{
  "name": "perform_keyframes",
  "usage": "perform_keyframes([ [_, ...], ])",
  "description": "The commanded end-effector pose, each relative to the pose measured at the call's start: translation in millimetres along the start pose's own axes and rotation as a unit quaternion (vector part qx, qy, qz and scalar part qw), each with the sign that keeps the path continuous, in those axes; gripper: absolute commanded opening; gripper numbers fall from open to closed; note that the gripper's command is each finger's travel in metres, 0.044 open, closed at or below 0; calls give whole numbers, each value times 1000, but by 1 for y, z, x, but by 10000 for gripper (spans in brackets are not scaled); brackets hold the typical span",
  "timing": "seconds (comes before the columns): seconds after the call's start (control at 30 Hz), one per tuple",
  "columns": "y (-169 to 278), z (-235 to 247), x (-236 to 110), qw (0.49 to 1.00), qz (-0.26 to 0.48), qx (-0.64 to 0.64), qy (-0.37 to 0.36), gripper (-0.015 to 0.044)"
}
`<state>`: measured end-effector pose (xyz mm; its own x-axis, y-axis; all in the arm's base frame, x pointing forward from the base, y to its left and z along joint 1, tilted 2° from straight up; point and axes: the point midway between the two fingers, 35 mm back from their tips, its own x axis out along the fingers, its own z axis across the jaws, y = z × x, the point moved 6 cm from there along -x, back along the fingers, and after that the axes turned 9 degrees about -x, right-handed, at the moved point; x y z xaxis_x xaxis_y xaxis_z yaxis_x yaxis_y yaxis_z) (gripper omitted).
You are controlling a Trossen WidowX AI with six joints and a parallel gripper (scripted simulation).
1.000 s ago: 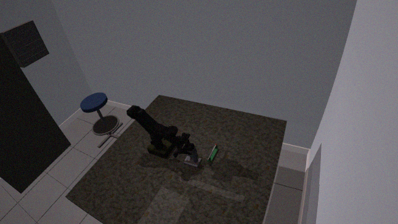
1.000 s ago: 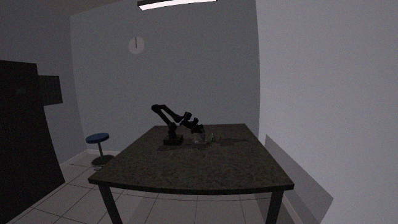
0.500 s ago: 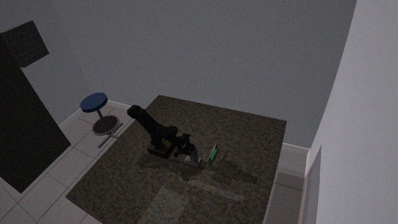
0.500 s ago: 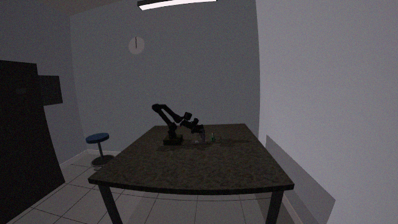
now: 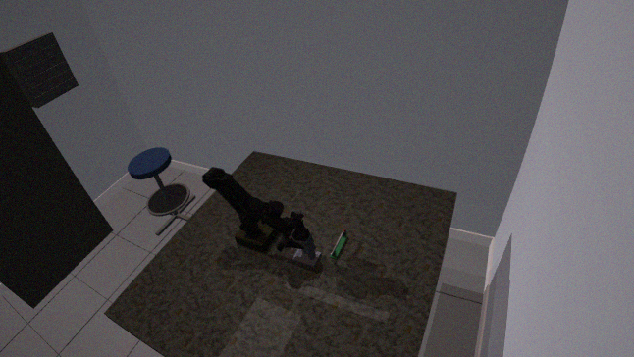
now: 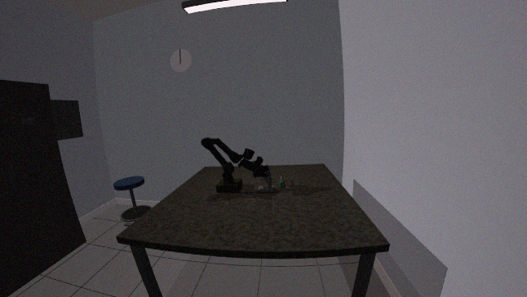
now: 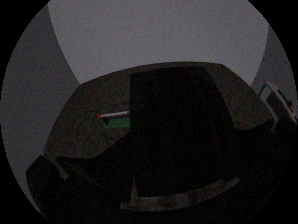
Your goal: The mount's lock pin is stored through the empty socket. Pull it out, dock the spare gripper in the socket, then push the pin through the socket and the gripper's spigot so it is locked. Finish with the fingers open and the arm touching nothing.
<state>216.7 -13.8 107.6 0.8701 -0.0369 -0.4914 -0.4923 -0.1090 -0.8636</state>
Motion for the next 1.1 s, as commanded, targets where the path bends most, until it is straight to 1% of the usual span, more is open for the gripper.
perform_keyframes([
  [0.0, 0, 0, 0, 1000, 0, 0, 0, 440],
  [0.23, -4, -1, -4, 1000, 0, 0, 0, 440],
  [1.07, -32, -6, -36, 1000, 13, 3, 3, 440],
])
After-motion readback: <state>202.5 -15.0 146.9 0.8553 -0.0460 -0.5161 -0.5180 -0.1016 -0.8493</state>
